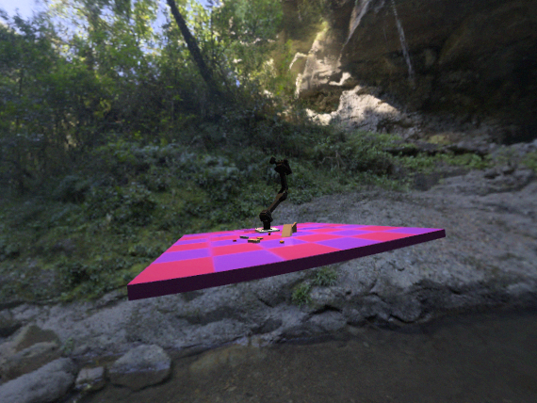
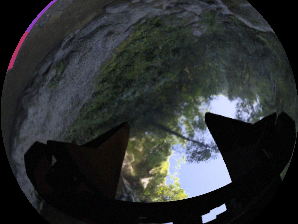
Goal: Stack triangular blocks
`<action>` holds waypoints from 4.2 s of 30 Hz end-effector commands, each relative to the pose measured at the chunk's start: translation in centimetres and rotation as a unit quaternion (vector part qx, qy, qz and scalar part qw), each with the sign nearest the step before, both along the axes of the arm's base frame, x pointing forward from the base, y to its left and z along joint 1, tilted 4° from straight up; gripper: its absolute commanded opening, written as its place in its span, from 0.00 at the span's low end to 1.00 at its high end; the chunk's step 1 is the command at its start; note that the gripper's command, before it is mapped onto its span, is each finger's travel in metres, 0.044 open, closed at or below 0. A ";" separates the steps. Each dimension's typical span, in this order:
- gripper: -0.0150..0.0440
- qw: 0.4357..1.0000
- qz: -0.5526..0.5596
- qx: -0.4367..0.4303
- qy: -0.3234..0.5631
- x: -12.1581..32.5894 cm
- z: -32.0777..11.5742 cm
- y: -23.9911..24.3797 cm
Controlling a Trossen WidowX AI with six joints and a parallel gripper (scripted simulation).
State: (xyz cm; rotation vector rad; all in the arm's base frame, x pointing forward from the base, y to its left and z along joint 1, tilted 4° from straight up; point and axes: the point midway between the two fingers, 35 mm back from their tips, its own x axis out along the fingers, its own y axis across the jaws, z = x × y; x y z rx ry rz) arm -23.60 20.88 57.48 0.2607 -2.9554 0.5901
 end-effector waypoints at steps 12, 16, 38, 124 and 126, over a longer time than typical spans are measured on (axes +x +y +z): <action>1.00 0.975 -0.029 0.166 0.147 2.2 7.1 -8.2; 1.00 0.942 -0.035 0.248 0.222 4.4 9.7 -13.0; 1.00 0.701 0.057 0.403 0.586 23.7 12.5 -35.0; 1.00 -0.593 0.192 0.094 0.776 58.4 -46.7 -23.2; 1.00 -0.593 0.192 0.094 0.776 58.4 -47.0 -23.2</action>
